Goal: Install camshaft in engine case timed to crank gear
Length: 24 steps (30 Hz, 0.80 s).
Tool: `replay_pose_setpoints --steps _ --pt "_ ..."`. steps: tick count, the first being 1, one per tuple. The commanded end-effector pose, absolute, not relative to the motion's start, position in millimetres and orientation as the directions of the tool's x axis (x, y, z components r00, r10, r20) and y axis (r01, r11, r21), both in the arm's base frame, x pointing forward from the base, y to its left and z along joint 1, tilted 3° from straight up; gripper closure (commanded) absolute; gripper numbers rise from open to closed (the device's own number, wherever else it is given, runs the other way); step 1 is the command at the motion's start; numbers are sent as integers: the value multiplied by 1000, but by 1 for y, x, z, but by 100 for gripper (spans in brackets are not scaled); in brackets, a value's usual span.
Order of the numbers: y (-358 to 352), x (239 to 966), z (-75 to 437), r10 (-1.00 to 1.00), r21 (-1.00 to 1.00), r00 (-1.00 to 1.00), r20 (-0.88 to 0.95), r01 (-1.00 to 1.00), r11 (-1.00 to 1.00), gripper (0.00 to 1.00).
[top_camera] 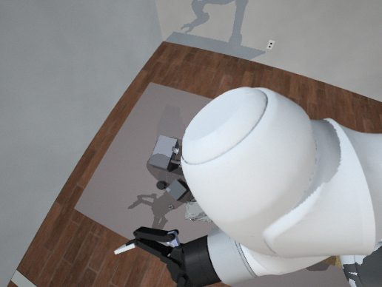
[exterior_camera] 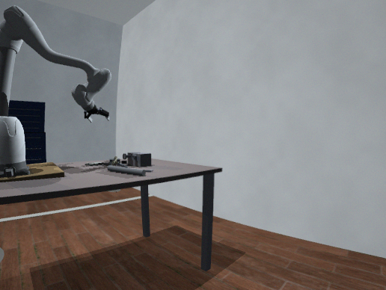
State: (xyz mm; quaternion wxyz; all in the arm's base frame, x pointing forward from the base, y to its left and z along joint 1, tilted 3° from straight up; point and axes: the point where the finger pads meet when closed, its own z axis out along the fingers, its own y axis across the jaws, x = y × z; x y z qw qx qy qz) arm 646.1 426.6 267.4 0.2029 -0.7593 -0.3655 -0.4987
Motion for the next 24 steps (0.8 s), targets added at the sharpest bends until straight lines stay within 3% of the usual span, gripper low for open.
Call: replay_pose_setpoints --steps 1,24 --pt "427 646 268 352 56 235 906 757 -651 0" --pt "420 651 268 391 111 187 901 772 -626 0"
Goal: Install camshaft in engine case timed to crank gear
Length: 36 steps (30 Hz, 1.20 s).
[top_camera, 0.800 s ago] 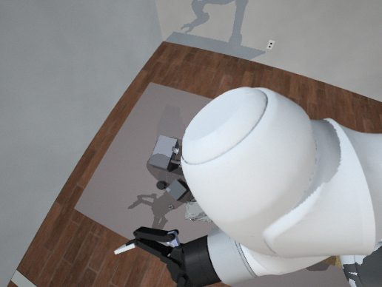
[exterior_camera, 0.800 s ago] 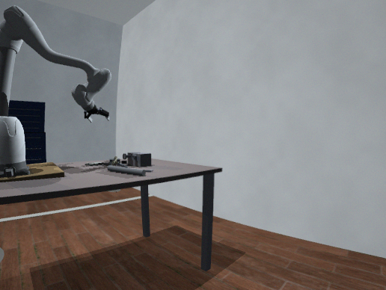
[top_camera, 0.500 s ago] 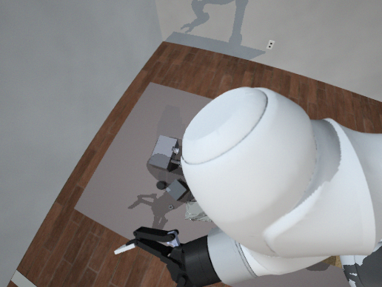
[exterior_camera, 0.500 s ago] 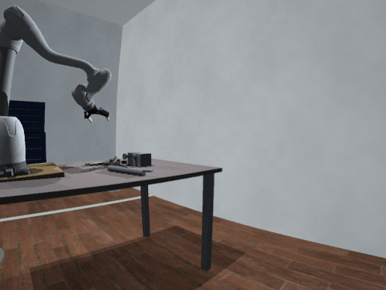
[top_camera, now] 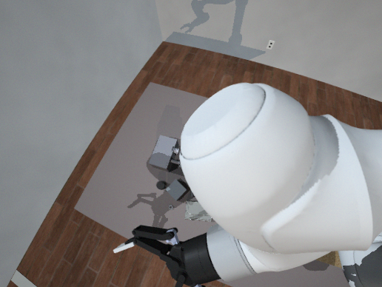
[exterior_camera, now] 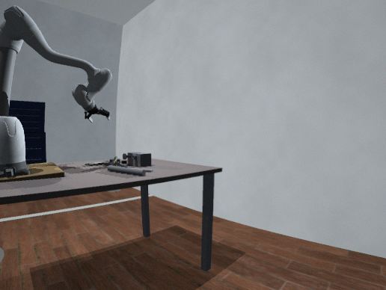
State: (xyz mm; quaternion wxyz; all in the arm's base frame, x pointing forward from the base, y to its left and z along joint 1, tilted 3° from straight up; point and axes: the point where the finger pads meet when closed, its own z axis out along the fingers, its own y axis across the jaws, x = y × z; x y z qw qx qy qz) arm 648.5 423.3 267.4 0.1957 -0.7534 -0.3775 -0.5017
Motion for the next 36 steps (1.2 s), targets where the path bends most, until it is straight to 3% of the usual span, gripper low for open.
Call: replay_pose_setpoints --steps 1,7,10,12,19,22,27,32,36 --pt "417 653 268 411 140 162 897 779 -611 0" --pt "375 676 264 603 453 -142 785 797 -400 0" --pt "375 676 264 603 453 -142 785 797 -400 0" --pt "352 684 261 667 586 -292 685 765 -267 0" --pt "308 694 251 710 760 -530 464 650 -10 0" --pt "273 697 242 682 831 -676 280 526 180 0" --pt "254 697 236 649 850 -739 183 451 273 0" --pt "194 689 218 477 834 -874 -96 191 517 0" --pt "173 685 211 401 809 -899 -178 98 580 0"
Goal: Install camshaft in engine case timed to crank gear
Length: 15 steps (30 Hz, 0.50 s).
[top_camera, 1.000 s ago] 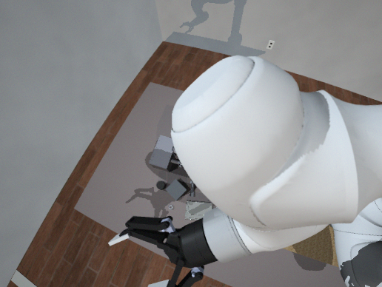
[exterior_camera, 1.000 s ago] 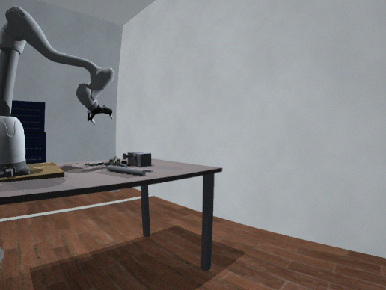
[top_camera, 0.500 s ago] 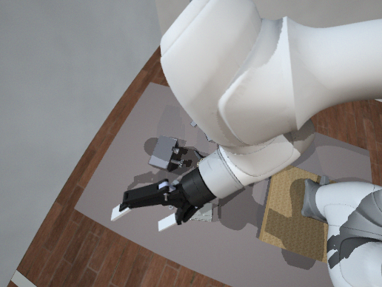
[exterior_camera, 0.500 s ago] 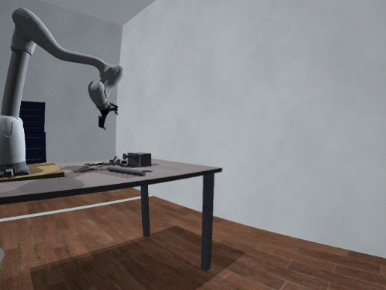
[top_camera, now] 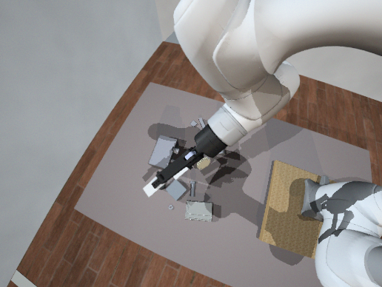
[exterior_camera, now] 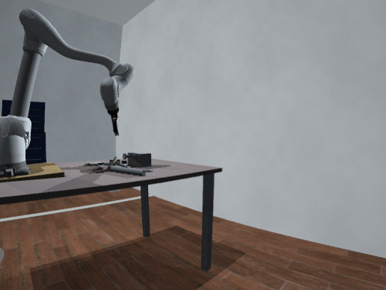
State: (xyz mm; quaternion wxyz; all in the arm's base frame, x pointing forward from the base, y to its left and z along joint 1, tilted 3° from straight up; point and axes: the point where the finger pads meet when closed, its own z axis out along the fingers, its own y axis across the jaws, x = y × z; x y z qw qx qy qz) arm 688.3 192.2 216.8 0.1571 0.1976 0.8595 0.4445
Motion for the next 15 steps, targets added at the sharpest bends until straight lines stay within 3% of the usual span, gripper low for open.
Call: replay_pose_setpoints --steps 1,5,8,10,15 --pt "152 679 205 320 777 -914 -252 7 630 0" --pt "112 665 192 151 699 -916 -372 -170 695 0" --pt "112 665 192 151 699 -916 -372 -170 695 0" --pt "74 648 180 -11 617 -889 -458 -326 717 0" --pt "41 631 171 -152 541 -844 -514 -457 706 0"
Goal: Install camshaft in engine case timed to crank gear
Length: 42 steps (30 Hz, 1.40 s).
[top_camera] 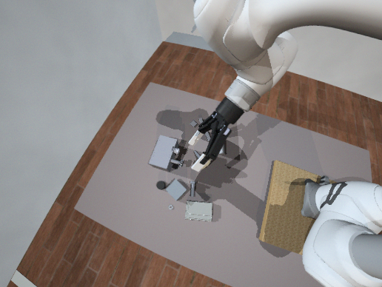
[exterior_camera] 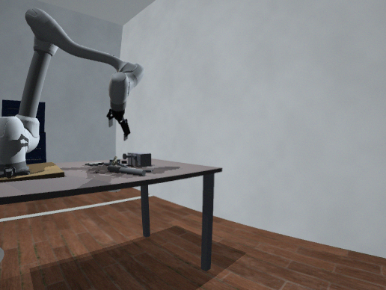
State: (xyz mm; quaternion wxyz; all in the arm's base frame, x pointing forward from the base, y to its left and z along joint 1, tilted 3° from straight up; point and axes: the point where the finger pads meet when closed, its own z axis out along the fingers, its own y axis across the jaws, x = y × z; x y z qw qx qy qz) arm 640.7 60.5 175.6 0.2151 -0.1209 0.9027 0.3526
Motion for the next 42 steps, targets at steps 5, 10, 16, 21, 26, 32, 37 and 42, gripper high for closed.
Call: replay_pose_setpoints --steps 5,10,16,21,26,32,37,42 --pt "-9 600 157 -348 432 -744 -570 -632 644 0" --pt "-30 585 152 -423 389 -691 -586 -698 602 0" --pt "-41 578 150 -459 368 -663 -592 -729 578 0" --pt "-41 578 148 -458 368 -662 -593 -729 578 0" --pt "-41 577 140 -458 368 -662 -593 -729 578 0" --pt "-42 577 124 -458 368 -662 -593 -729 578 0" --pt "-42 576 103 -458 368 -662 -593 -729 578 0" --pt "-42 575 85 -458 368 -662 -593 -729 578 0"
